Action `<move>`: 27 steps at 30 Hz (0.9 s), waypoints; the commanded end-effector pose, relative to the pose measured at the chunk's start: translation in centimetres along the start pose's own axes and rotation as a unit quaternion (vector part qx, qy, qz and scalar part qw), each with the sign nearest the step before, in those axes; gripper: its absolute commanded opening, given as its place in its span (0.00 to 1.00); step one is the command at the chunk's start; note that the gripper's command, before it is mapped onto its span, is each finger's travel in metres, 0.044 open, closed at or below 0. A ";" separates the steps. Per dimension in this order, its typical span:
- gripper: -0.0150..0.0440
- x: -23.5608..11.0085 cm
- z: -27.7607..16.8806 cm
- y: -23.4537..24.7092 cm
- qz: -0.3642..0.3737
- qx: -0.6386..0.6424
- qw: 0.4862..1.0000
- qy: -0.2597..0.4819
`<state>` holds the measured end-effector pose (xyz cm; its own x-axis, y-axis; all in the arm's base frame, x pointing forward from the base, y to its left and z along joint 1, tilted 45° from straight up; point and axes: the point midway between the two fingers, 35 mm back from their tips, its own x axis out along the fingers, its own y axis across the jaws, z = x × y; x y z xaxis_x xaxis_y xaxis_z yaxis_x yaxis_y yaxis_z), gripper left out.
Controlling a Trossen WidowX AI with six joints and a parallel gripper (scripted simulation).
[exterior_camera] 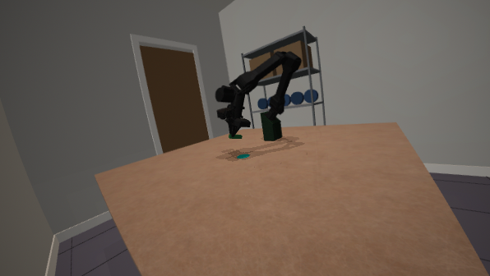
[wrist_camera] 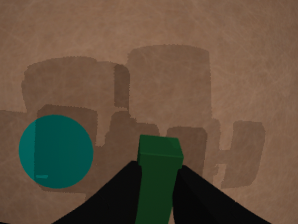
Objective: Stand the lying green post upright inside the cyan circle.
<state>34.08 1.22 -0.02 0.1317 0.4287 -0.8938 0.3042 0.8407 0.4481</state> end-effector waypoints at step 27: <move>0.29 1.5 0.3 -0.2 -0.048 -0.003 0.995 -0.085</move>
<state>34.48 1.49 -1.49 0.2395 0.3049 -0.9218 0.3121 0.8748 0.3705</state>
